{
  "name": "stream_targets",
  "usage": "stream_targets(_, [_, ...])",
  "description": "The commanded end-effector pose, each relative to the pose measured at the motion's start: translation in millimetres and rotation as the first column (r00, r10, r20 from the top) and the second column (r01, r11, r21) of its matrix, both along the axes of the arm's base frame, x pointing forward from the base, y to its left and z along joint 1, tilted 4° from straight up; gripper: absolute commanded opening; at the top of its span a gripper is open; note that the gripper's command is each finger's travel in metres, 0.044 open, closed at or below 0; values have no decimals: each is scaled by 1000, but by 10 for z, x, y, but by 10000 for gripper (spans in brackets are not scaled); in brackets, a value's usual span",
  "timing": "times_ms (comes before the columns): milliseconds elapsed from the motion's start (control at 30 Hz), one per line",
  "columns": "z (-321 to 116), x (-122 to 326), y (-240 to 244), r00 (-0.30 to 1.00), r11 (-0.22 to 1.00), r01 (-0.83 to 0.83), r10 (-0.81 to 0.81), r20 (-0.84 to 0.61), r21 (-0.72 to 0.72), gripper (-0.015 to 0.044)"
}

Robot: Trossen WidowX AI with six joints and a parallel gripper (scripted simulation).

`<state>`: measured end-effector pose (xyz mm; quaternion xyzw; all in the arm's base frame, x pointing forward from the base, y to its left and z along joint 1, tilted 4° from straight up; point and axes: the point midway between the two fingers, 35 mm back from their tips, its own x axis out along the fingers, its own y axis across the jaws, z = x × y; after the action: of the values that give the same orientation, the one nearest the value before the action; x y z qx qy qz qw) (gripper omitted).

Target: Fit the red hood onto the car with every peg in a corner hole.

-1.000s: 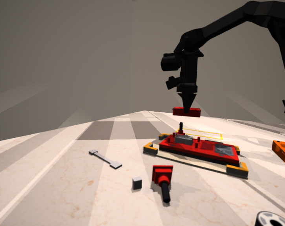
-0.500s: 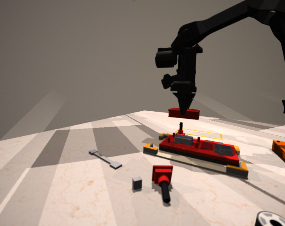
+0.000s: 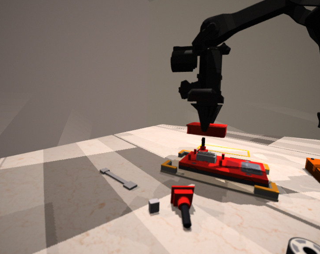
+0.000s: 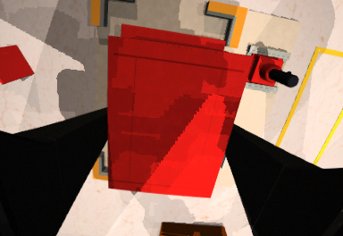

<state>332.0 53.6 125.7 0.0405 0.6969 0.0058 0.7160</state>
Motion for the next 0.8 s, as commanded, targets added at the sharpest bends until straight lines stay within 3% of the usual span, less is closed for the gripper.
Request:
stream_targets(0, [-20, -6, -5, 1000, 1000, 15, -15, 0, 2, 0])
stream_targets(400, [-459, -8, 46, 1000, 1000, 15, -15, 0, 3, 0])
stream_targets(767, [-486, -18, 57, 1000, 1000, 15, -15, 0, 3, 0])
